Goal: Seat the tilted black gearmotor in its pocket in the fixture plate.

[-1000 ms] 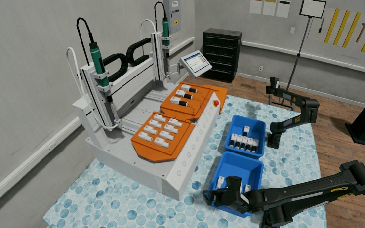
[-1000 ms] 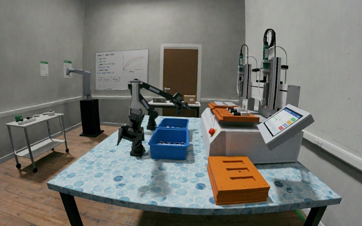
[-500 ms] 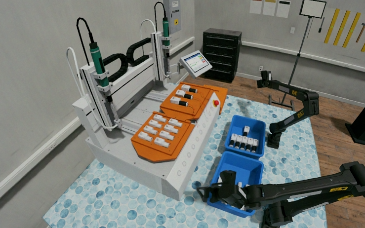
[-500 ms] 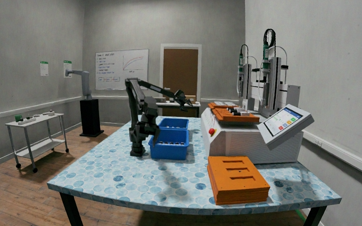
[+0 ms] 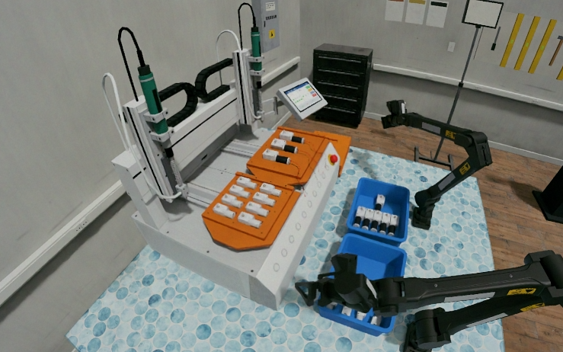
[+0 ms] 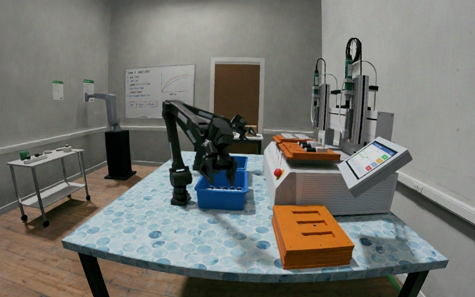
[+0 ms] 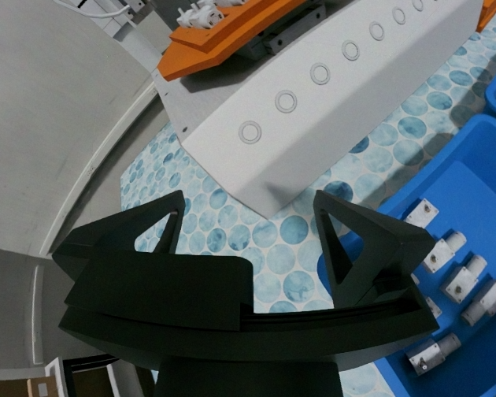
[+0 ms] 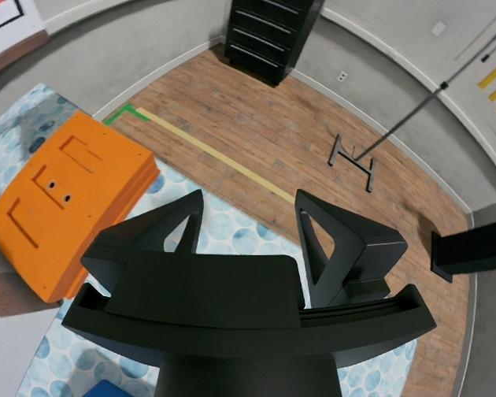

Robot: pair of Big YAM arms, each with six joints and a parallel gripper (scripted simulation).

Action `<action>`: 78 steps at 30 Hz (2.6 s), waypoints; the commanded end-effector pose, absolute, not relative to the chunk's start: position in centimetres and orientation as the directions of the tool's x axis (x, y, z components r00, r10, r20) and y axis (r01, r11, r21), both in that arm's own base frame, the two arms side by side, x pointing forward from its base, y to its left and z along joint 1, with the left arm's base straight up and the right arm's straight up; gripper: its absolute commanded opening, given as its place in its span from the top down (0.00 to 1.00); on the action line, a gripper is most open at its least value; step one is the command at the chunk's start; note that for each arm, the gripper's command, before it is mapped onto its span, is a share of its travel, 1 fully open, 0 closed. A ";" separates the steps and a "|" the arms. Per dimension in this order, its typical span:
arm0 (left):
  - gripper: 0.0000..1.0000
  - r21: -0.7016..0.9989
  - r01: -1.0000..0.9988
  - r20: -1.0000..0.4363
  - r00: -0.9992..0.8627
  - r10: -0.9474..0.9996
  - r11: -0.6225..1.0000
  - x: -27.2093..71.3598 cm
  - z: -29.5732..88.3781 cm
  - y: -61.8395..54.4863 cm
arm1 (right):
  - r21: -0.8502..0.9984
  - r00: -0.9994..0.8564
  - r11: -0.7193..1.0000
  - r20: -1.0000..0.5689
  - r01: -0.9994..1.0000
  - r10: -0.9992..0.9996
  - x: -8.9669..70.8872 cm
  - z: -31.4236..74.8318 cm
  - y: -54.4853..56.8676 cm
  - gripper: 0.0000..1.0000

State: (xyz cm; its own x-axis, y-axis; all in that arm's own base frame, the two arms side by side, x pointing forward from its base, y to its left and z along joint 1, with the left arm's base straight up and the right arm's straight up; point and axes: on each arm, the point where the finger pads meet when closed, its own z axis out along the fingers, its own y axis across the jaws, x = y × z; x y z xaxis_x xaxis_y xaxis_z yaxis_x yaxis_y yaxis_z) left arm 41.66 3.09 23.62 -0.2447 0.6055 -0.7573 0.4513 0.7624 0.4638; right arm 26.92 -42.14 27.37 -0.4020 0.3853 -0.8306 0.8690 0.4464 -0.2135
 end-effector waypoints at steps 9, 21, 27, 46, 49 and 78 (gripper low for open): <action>0.00 0.447 0.374 -0.808 -0.221 0.546 0.813 45.1 28.5 2.9 | -0.169 -0.397 0.541 -0.854 0.824 0.337 35.1 33.0 -41.7 0.29; 0.00 0.418 0.292 -0.854 -0.196 0.482 0.860 47.3 33.2 2.7 | -0.138 -0.447 0.674 -0.839 0.726 0.309 43.8 35.2 -37.3 0.29; 0.00 0.400 0.274 -0.865 -0.203 0.459 0.875 47.6 33.6 2.7 | -0.130 -0.463 0.707 -0.833 0.696 0.303 46.0 35.8 -35.9 0.29; 0.00 0.328 0.180 -0.922 -0.156 0.356 0.928 49.7 38.8 2.1 | -0.092 -0.537 0.837 -0.803 0.539 0.258 55.6 37.5 -27.3 0.29; 0.00 0.310 0.165 -0.931 -0.144 0.334 0.936 50.0 39.8 1.9 | -0.084 -0.550 0.858 -0.798 0.507 0.246 57.2 37.8 -25.3 0.29; 0.00 0.134 0.057 -0.990 -0.045 0.136 0.989 52.1 47.0 0.6 | -0.025 -0.656 0.970 -0.741 0.242 0.144 66.7 39.5 -7.9 0.29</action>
